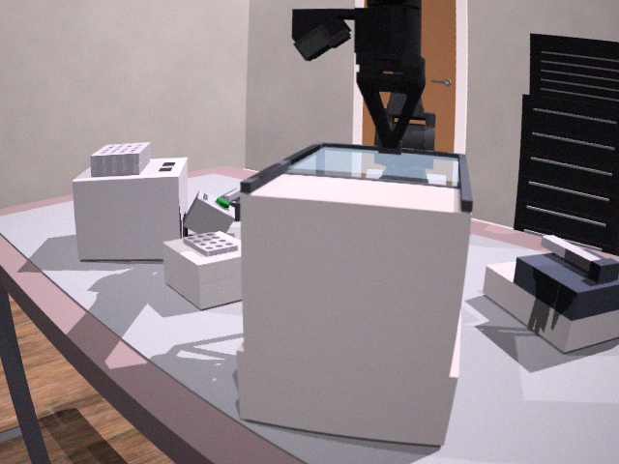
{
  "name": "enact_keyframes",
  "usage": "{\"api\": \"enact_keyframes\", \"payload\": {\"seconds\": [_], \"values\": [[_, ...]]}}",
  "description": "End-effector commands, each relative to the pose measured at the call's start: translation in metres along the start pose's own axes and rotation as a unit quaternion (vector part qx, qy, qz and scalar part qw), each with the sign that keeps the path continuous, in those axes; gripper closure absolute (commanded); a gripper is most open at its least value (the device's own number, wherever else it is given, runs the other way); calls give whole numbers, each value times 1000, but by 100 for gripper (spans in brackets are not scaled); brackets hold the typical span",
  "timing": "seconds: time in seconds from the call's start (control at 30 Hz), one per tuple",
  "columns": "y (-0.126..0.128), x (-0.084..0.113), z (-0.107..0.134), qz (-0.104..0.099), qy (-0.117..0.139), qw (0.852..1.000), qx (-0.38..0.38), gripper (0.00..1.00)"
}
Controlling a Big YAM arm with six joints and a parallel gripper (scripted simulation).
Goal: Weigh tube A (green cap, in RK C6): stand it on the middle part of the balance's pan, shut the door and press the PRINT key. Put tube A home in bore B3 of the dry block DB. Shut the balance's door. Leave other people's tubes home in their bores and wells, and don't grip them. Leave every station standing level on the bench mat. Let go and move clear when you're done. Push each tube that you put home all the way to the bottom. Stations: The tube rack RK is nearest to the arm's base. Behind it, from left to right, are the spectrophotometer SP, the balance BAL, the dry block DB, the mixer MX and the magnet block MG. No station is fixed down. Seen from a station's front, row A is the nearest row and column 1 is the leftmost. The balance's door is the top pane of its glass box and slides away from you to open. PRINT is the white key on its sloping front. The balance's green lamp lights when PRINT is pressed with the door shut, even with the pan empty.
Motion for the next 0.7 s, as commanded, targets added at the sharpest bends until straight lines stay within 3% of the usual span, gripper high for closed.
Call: {"api": "enact_keyframes", "payload": {"seconds": [0.0,0.17,0.43,0.57,0.6,0.67], "values": [[10,12,2,-16,2,1000,0,70],[10,12,2,-16,2,1000,0,70],[14,43,5,-33,5,999,-2,70],[14,45,4,-30,4,1000,-2,70],[17,37,5,-17,2,1000,-2,70],[16,42,5,-21,3,1000,-2,70]]}}
Point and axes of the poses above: the point where the finger pads meet when closed, its own x axis back along the fingers, its own y axis across the jaws, z = x × y, the point moved 2 cm from there along x, back along the fingers, and after that the axes turned 8 degrees about -x, right-handed, at the moved point
